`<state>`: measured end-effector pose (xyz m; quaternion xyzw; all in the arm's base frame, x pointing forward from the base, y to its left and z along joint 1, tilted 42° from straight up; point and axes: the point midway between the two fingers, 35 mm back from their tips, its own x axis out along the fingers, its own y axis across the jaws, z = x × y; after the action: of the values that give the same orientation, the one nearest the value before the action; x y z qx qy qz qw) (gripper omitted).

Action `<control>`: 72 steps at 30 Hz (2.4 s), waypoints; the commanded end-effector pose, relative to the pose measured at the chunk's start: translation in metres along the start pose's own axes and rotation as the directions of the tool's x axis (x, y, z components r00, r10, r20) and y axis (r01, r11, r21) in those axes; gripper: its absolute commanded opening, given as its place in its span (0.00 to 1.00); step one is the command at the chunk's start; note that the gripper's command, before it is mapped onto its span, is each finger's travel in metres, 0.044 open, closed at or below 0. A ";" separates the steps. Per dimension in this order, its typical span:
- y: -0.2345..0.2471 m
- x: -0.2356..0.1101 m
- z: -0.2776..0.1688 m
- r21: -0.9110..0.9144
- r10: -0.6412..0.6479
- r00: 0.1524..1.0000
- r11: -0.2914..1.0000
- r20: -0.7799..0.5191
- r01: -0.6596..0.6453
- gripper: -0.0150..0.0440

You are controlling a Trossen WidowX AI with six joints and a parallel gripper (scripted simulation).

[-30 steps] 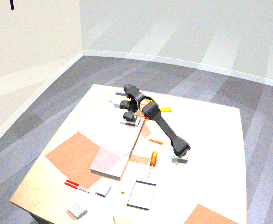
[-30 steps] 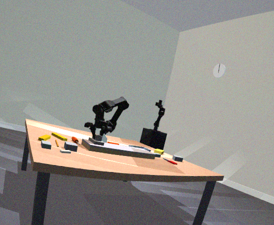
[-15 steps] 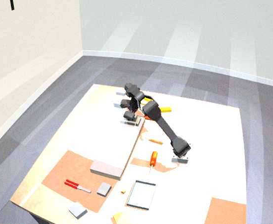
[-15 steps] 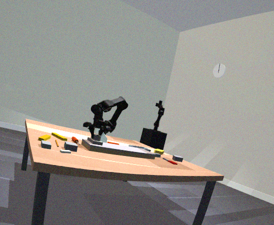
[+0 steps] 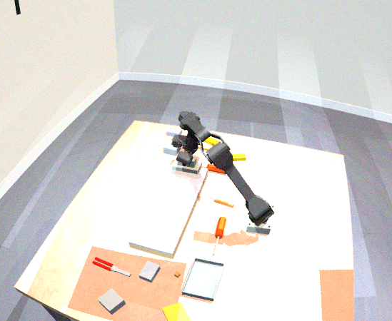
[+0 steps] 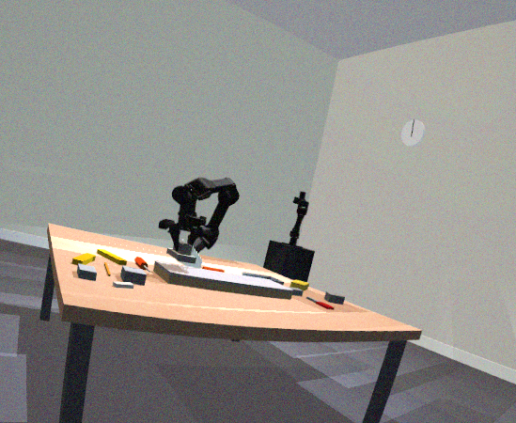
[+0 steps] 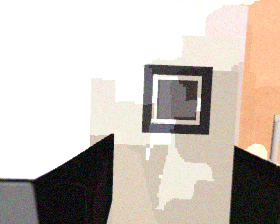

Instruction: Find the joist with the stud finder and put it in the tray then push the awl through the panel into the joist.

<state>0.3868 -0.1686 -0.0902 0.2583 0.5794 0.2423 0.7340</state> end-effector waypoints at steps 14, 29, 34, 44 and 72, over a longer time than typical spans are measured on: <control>-0.001 -0.061 0.013 -0.007 -0.012 1.000 1.000 0.004 0.012 0.25; 0.095 -0.064 0.046 -0.216 -0.005 1.000 0.976 -0.005 0.004 0.25; 0.132 -0.063 0.052 -0.293 0.002 1.000 0.956 -0.008 -0.004 0.25; 0.208 -0.062 0.053 -0.443 0.023 1.000 0.896 -0.017 -0.028 0.25; 0.395 -0.061 -0.015 -0.786 0.126 0.989 0.604 -0.071 -0.133 0.25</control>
<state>0.3531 0.0736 0.1975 -0.0321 0.4197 0.5066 0.7525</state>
